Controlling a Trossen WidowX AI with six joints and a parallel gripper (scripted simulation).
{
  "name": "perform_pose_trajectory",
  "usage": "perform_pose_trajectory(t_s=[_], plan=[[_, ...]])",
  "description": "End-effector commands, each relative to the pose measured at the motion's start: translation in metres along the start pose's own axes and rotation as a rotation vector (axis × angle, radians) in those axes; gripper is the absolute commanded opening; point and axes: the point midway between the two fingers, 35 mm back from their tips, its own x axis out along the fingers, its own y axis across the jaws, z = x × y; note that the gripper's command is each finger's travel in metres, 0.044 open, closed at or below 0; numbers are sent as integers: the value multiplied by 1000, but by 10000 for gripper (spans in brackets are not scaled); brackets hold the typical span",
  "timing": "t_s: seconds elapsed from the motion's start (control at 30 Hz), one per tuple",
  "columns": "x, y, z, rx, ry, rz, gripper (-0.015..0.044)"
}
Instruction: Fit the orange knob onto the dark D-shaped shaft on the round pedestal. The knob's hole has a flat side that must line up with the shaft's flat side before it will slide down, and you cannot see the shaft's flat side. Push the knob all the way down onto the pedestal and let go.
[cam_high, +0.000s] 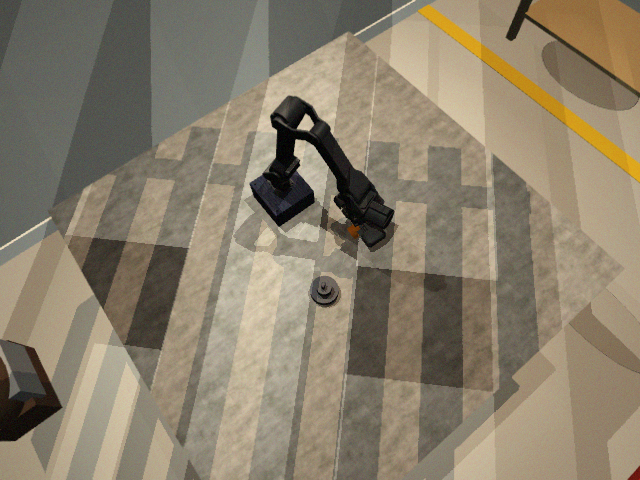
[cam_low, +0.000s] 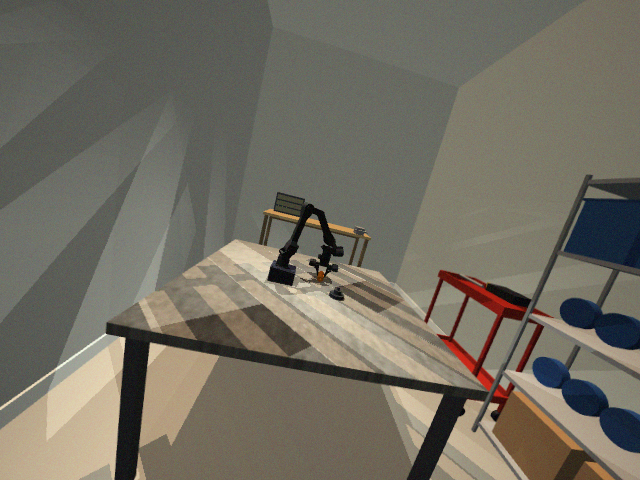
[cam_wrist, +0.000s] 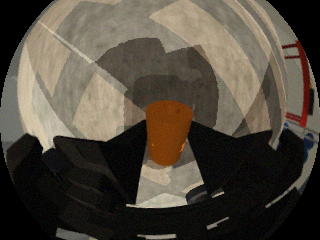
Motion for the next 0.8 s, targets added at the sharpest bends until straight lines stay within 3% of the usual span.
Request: perform_pose_trajectory(t_s=[0.0, 0.77], plan=[[-2, 1, -4, -3, -70, 0, 181], [-10, 1, -29, -4, -458, 0, 181]])
